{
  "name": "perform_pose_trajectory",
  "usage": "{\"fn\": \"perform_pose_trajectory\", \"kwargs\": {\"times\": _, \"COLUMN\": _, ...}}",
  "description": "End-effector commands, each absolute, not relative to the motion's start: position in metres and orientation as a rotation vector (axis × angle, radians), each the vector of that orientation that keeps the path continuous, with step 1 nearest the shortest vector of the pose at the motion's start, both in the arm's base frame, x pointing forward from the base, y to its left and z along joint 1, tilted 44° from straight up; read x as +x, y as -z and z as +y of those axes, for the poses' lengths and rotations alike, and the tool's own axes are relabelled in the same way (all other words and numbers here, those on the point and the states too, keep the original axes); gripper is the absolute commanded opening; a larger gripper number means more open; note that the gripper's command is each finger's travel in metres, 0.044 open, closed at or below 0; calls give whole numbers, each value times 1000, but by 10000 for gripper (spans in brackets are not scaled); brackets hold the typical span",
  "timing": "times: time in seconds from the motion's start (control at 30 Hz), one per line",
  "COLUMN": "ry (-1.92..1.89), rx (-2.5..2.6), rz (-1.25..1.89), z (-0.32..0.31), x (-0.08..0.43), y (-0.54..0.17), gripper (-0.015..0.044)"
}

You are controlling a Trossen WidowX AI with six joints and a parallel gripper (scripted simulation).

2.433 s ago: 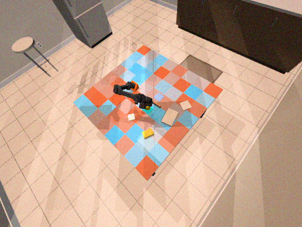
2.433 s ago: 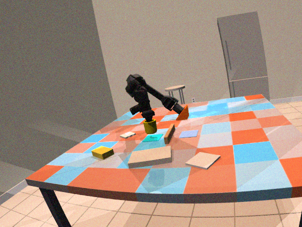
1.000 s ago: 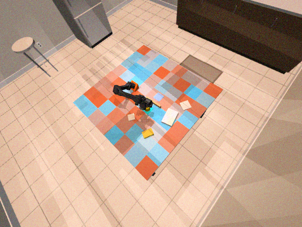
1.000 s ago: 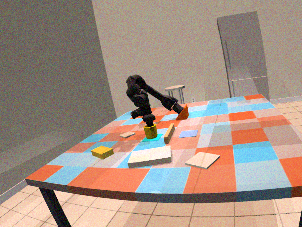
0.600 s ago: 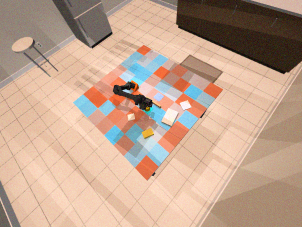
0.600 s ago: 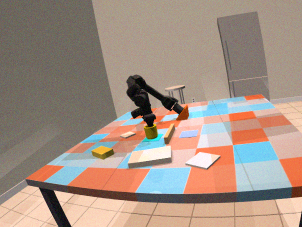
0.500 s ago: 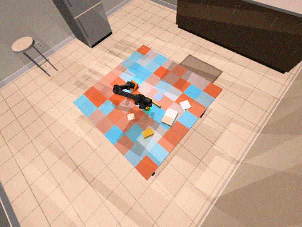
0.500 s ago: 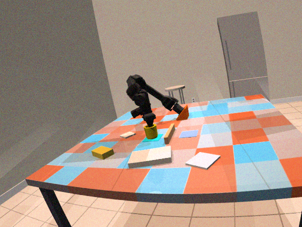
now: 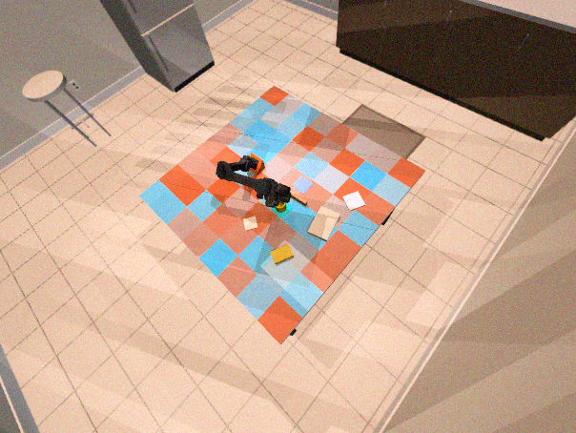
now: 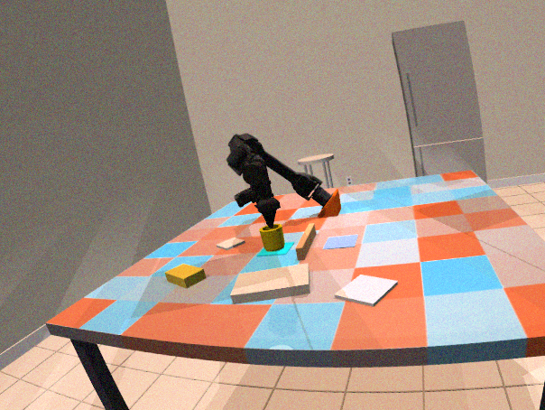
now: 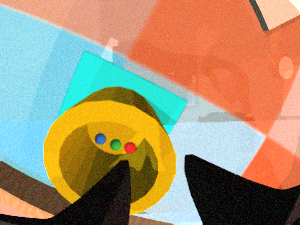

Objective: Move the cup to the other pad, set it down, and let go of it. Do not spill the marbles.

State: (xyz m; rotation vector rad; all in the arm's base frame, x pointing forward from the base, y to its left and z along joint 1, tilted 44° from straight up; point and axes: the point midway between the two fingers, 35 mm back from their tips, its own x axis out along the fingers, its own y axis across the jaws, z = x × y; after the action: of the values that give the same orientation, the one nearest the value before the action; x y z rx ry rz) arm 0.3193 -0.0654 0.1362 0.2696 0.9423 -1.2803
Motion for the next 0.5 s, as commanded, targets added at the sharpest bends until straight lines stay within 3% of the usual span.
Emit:
{"fn": "perform_pose_trajectory", "kwargs": {"times": 0.0, "ry": 1277, "rx": 279, "rz": 938, "z": -60, "x": 321, "y": -142, "gripper": 147}}
{"fn": "perform_pose_trajectory", "kwargs": {"times": 0.47, "ry": 1278, "rx": 275, "rz": 939, "z": -48, "x": 318, "y": -154, "gripper": 147}}
